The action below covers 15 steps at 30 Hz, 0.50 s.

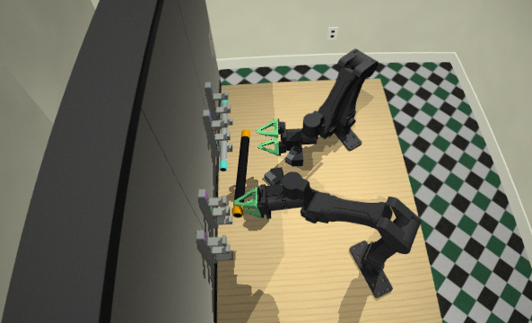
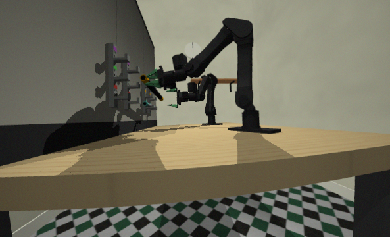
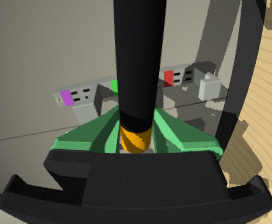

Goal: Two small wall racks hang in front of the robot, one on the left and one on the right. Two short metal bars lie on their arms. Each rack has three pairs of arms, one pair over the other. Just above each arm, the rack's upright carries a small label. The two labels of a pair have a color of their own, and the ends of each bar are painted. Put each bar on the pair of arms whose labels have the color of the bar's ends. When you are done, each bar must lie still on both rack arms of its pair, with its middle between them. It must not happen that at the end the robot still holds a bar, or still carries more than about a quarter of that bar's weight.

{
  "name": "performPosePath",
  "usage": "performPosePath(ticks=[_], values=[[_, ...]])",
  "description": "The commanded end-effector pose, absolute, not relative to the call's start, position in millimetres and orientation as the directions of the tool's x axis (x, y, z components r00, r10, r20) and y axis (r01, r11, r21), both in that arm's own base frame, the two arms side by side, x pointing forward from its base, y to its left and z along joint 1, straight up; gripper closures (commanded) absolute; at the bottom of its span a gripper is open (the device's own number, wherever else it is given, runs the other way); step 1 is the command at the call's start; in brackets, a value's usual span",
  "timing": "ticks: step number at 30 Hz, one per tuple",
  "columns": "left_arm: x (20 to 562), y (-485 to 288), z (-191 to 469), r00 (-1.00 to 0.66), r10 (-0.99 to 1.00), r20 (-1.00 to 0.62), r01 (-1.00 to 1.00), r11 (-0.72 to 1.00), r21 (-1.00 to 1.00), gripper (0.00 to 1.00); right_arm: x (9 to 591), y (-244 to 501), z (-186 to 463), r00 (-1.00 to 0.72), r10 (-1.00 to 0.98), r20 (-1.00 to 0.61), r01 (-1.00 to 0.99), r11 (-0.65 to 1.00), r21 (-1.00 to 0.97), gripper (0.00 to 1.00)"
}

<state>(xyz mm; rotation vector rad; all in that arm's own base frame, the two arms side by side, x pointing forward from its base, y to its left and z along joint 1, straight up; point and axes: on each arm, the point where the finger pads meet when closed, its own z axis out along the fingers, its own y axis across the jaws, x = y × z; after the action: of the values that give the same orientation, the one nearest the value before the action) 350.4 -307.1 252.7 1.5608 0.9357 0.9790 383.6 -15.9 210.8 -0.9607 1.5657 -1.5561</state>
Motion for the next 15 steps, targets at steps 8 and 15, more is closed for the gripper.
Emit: performPosePath(ticks=[8,15], values=[[357.2,-316.6,305.0,0.354,0.935,0.000,0.003,-0.001,1.000,1.00,392.1,-10.0,218.6,-0.462,-0.887,0.000,0.000,0.000,-1.000,0.00],[358.2,-318.0,303.4,0.354,0.935,0.000,0.003,-0.001,1.000,1.00,392.4,-9.8,220.0,-0.462,-0.887,0.000,0.000,0.000,-1.000,0.00]])
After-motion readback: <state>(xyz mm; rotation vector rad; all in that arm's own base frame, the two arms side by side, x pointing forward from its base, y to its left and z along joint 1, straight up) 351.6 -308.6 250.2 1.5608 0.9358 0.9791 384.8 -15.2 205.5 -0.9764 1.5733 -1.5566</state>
